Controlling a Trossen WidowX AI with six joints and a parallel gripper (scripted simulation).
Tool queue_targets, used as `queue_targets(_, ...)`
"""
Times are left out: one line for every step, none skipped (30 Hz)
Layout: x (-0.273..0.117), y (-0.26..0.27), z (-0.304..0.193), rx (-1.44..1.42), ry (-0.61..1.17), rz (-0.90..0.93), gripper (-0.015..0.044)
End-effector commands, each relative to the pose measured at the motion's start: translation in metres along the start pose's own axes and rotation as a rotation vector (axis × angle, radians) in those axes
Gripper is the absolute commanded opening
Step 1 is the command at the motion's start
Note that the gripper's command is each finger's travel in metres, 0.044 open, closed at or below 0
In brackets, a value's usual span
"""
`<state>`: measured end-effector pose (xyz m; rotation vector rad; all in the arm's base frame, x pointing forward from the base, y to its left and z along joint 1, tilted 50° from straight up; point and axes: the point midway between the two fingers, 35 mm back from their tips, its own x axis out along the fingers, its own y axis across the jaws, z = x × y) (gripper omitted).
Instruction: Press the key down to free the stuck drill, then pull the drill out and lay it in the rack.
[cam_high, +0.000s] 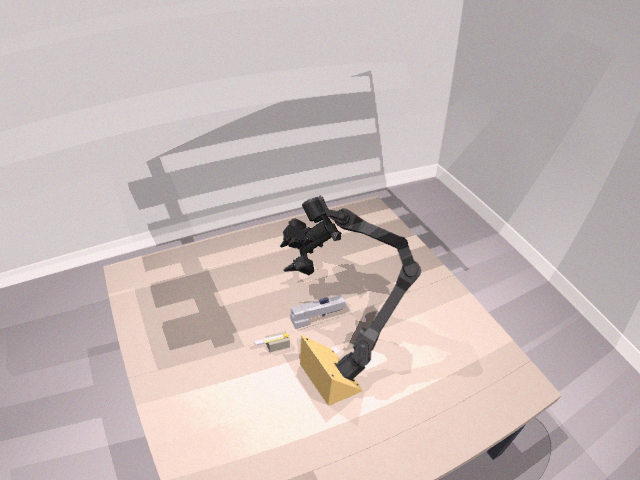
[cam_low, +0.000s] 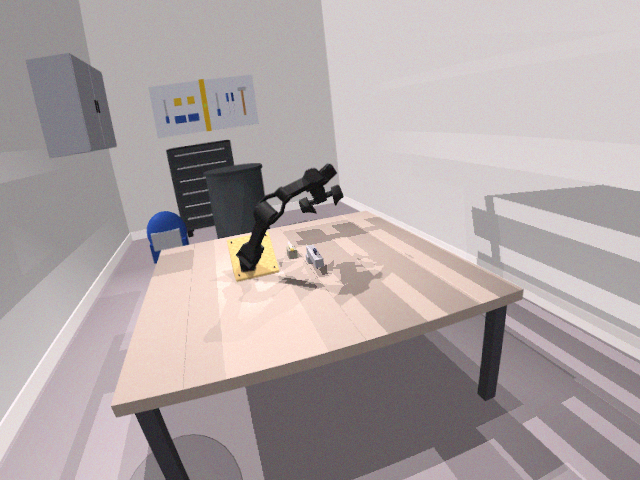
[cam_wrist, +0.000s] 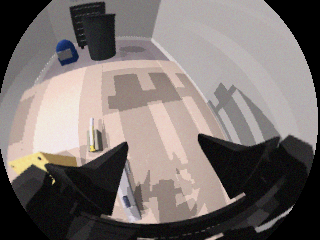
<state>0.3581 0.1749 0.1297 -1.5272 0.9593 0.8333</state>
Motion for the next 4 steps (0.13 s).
queue_targets(-0.049, -0.038, -0.033, -0.008, -0.082, -0.170, 0.0440)
queue_targets(-0.061, -0.045, -0.040, -0.012, -0.094, -0.210, 0.0440)
queue_targets(-0.073, -0.052, -0.049, -0.016, -0.104, -0.251, 0.0440)
queue_targets(-0.084, -0.057, -0.056, -0.020, -0.112, -0.291, 0.0440)
